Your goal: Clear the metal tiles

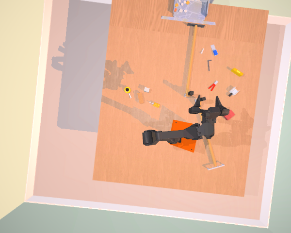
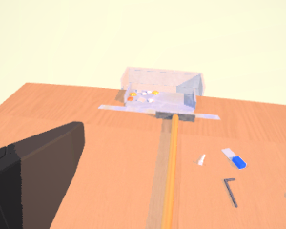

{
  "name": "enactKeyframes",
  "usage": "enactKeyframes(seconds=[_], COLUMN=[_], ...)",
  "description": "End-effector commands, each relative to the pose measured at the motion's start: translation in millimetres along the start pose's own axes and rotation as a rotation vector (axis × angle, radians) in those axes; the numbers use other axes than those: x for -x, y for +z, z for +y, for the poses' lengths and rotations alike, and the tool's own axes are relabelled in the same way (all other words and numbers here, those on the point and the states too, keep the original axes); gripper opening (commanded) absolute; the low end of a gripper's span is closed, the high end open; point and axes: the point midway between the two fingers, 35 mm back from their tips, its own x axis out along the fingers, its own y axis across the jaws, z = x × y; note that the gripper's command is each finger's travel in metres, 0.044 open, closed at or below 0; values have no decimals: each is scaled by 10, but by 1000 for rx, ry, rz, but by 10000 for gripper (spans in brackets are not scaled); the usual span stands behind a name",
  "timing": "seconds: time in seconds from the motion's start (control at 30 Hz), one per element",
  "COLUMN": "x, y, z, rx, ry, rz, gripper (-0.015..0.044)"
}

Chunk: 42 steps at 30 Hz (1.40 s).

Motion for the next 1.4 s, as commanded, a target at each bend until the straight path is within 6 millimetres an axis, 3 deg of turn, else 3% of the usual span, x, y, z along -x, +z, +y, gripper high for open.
enactKeyframes(seconds=[0.0,0.37,0.77,1.37], x=[-84,-467,-799,-1009], y=[-68,-511,-1124,-2193], z=[-28,-149,-198,-106], rx=[-6,-41,-54,-15], ry=[-1,-21,-48,-62], rz=[16,121,287,626], gripper=[440,440,440,440])
